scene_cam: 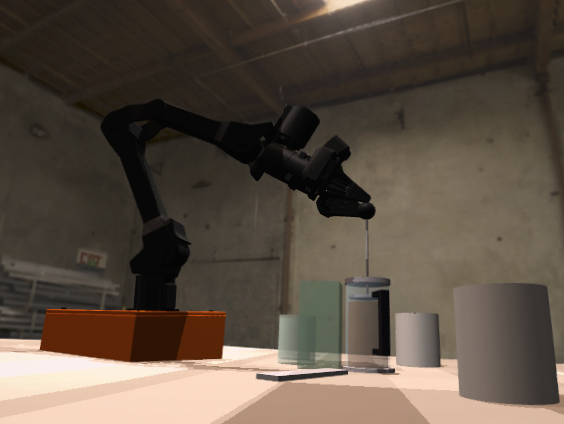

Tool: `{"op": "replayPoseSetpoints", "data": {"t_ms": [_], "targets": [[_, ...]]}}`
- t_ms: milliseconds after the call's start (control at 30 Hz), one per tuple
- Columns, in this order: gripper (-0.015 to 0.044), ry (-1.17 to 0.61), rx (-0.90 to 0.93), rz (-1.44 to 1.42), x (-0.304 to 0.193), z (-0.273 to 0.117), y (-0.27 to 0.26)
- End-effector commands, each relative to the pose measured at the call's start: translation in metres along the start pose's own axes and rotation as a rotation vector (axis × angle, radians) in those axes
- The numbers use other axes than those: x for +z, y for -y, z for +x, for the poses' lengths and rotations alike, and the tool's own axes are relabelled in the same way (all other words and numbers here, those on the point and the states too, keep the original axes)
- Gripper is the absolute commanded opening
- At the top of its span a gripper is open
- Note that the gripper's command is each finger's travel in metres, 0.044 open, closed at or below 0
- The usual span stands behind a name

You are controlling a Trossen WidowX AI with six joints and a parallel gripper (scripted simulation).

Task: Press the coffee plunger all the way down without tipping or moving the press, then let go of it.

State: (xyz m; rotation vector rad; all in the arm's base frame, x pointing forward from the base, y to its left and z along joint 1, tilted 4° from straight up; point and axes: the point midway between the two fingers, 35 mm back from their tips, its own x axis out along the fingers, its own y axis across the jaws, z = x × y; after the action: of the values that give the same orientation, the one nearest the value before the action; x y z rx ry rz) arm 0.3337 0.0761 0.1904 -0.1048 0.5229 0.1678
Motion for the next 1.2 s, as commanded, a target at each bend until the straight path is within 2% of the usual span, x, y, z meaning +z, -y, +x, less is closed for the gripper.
{"op": "replayPoseSetpoints", "data": {"t_ms": [0, 233, 267, 1167], "targets": [[0.0309, -0.004, 0.004, -0.004, -0.002, 0.002, -0.001], [0.0125, -0.004, 0.004, -0.004, -0.002, 0.002, -0.001], [0.0118, -0.004, 0.004, -0.004, -0.002, 0.002, -0.001], [0.0116, -0.004, 0.004, -0.004, -0.022, 0.019, -0.001]]}}
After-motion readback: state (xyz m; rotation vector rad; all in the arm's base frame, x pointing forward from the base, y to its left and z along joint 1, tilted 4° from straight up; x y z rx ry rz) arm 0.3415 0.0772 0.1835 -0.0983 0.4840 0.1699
